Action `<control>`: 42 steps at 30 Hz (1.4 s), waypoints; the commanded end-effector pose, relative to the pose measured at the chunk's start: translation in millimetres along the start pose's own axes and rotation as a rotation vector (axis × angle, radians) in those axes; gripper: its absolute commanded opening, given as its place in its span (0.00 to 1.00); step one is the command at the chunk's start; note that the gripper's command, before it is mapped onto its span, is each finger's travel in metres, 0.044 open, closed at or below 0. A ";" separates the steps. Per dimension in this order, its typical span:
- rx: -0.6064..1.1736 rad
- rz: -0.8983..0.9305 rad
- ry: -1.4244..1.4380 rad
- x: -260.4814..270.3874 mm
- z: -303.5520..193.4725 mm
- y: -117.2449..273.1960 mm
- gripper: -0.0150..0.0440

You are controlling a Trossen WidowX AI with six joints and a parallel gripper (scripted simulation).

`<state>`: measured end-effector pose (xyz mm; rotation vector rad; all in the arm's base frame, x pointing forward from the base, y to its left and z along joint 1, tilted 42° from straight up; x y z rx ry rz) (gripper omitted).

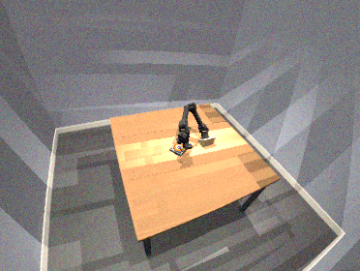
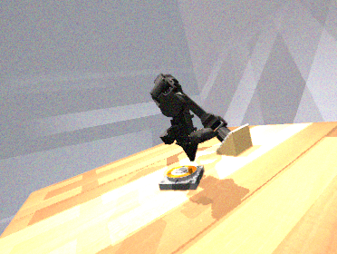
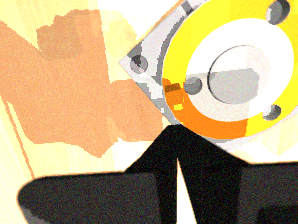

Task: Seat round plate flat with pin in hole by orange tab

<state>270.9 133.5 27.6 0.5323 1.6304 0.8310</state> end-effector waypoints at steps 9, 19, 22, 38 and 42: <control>0.006 -0.011 0.007 -1.0 -0.4 -24.3 0.25; 0.005 -0.011 0.006 0.2 11.9 -24.2 0.25; 0.005 -0.011 0.006 0.3 14.4 -24.2 0.25; 0.004 -0.012 0.005 -2.5 30.5 -23.3 0.25; 0.004 -0.012 0.005 -4.3 35.0 -22.8 0.25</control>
Point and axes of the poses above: the point midway between the two fingers, 35 mm back from their tips, its own y axis back along the fingers, its own x axis across the jaws, z = x × y, the point moved 3 cm from there along y, back along the fingers, and after that the axes turned 11 degrees about y, right-handed, at the moved point
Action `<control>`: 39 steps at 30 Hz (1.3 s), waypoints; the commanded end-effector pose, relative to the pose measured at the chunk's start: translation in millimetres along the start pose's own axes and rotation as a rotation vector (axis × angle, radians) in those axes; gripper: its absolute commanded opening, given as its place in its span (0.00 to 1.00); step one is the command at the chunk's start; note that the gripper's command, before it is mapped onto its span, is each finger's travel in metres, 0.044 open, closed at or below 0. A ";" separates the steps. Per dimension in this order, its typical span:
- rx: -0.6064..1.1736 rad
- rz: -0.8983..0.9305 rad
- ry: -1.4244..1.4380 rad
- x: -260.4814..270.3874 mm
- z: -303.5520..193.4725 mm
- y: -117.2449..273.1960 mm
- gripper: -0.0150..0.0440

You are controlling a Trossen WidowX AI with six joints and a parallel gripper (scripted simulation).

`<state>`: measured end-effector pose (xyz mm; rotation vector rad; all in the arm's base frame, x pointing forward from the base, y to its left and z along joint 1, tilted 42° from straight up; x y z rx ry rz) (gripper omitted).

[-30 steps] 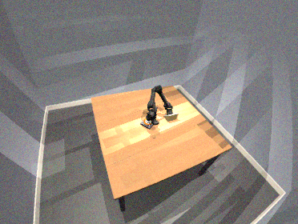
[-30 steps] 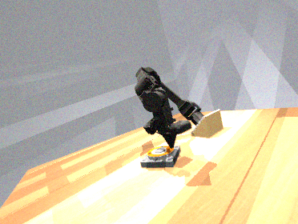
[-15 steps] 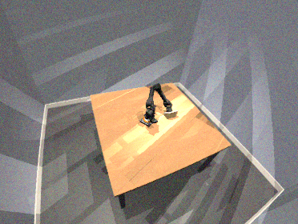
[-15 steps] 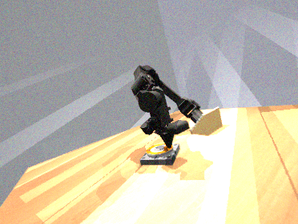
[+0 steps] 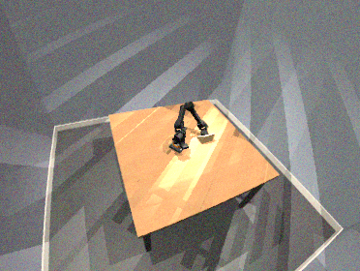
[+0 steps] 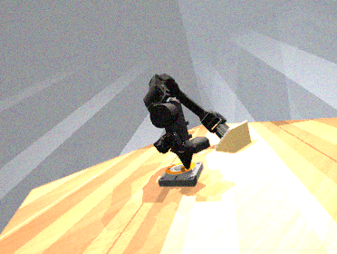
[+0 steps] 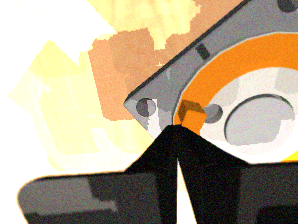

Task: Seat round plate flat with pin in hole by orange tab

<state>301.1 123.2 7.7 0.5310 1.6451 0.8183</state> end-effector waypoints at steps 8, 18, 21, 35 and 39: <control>-0.008 -0.004 -0.003 -8.0 15.4 2.6 0.25; -0.009 -0.004 -0.004 -14.8 23.0 2.7 0.25; -0.009 -0.004 -0.004 -16.7 24.7 2.6 0.25; -0.008 -0.002 -0.003 -19.4 23.1 45.3 0.25; -0.008 -0.002 -0.003 -19.4 22.4 48.8 0.25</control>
Point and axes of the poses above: the point midway between the two fingers, 35 mm back from their tips, its own y axis back along the fingers, its own x axis across the jaws, z = x × y, the point moved 3 cm from there along y, back along the fingers, and after that the axes turned 11 degrees about y, right-handed, at the moved point
